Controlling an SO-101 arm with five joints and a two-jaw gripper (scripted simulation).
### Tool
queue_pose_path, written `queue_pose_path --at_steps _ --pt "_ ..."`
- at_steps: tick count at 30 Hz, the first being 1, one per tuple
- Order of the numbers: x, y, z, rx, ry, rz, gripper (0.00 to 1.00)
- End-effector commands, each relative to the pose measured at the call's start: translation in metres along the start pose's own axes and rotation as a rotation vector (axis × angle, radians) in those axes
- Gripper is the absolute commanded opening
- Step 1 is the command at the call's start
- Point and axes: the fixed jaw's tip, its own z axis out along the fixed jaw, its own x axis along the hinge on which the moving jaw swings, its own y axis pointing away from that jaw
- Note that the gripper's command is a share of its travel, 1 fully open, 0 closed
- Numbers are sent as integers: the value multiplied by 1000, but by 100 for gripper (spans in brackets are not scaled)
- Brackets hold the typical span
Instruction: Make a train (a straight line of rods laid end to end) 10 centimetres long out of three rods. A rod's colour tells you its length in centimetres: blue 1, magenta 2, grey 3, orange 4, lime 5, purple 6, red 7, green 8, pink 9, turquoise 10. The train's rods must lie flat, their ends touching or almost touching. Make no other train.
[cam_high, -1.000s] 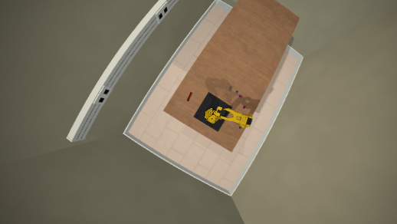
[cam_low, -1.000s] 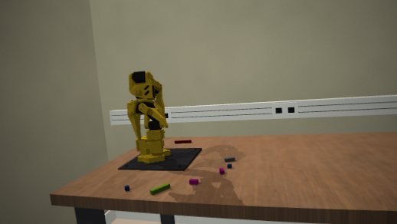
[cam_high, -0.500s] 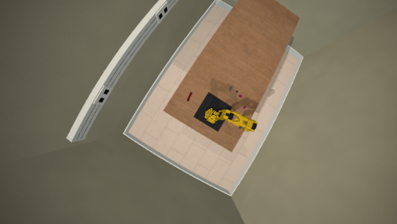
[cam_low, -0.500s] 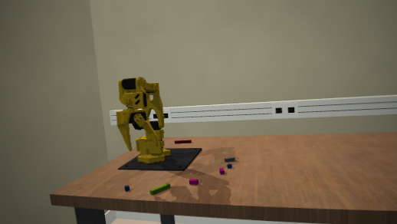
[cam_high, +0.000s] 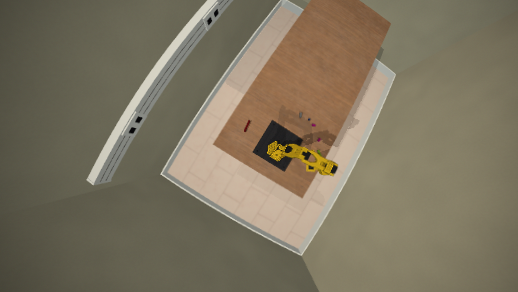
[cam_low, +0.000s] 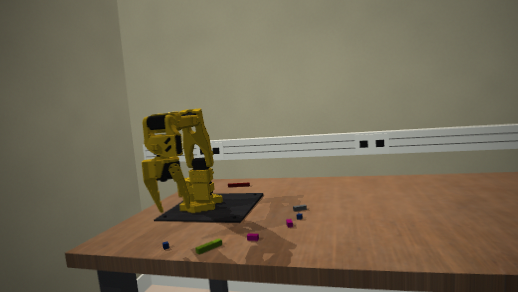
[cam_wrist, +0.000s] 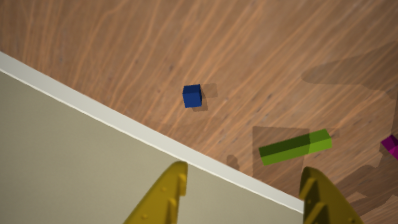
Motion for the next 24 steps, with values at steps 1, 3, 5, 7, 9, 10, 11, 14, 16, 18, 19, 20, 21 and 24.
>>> queue_pose_path --at_steps 1,3,5,7,9,10,11,14,16,18,19,20,21,24 --pt "4 6 5 7 -12 -68 24" --pt "4 7 7 11 -18 -97 23" --pt "5 8 10 14 -24 -121 22" --pt "6 10 12 17 -28 -142 21" --pt "6 10 12 17 -28 -142 21" --pt "6 10 12 18 -30 -150 21" --pt "6 10 13 19 -31 -158 20" --pt "6 11 15 22 -35 -177 19" --pt "6 12 16 23 -37 -185 19" --pt "7 12 16 24 -38 -191 19" --pt "7 12 17 24 -38 -193 19" --pt "7 12 17 24 -38 -194 19" --pt "7 12 17 24 -39 -195 19" --pt "7 12 17 25 -39 -196 19"
